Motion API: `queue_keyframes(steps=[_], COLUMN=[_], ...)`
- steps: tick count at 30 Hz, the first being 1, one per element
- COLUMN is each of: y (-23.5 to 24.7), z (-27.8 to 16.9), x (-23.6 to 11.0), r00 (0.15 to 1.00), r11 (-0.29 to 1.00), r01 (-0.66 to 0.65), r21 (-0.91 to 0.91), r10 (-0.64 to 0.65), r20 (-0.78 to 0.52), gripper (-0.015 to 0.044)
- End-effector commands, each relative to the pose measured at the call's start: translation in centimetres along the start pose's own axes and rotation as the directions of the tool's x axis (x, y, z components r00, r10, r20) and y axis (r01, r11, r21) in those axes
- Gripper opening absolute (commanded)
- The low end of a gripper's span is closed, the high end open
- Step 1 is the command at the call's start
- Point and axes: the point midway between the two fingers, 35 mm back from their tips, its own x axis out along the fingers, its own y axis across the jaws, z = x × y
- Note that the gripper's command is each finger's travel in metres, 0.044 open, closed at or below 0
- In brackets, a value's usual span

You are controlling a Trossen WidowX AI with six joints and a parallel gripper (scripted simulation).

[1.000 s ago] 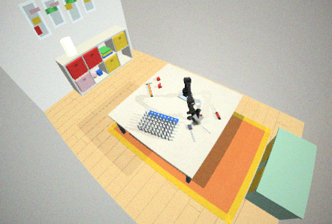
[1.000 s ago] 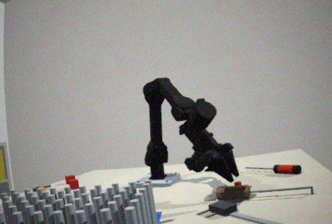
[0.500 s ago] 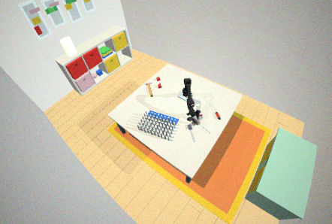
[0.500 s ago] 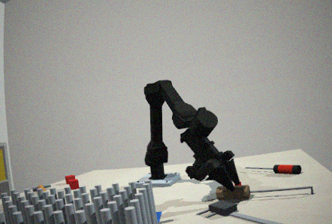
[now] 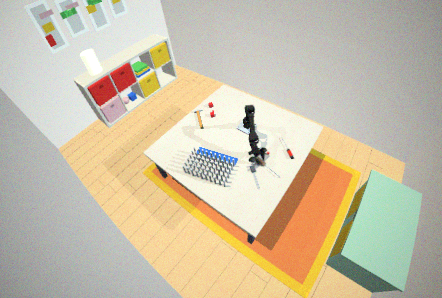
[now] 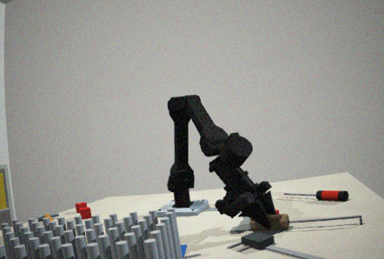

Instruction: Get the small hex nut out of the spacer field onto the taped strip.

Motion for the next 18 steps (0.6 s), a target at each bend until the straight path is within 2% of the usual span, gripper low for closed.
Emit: queue_keyframes(steps=[1, 3, 11, 15, 18], y=[-0.2, -0.2, -0.2, 0.1, 0.4], z=[0.5, 0.5, 0.5, -0.6, -1.9], x=[0.3, 0.3, 0.3, -0.6, -1.9], r00=[1.000, 1.000, 1.000, 1.000, 1.000], r11=[1.000, 1.000, 1.000, 1.000, 1.000], r01=[0.006, 0.006, 0.006, 0.006, 0.005], r21=[0.001, 0.001, 0.001, 0.001, 0.001], r10=[-0.006, -0.006, -0.006, -0.006, -0.005], r20=[0.010, 0.010, 0.010, 0.009, 0.008], gripper=[0.0228, 0.0175, 0.0122, 0.0017, 0.0000])
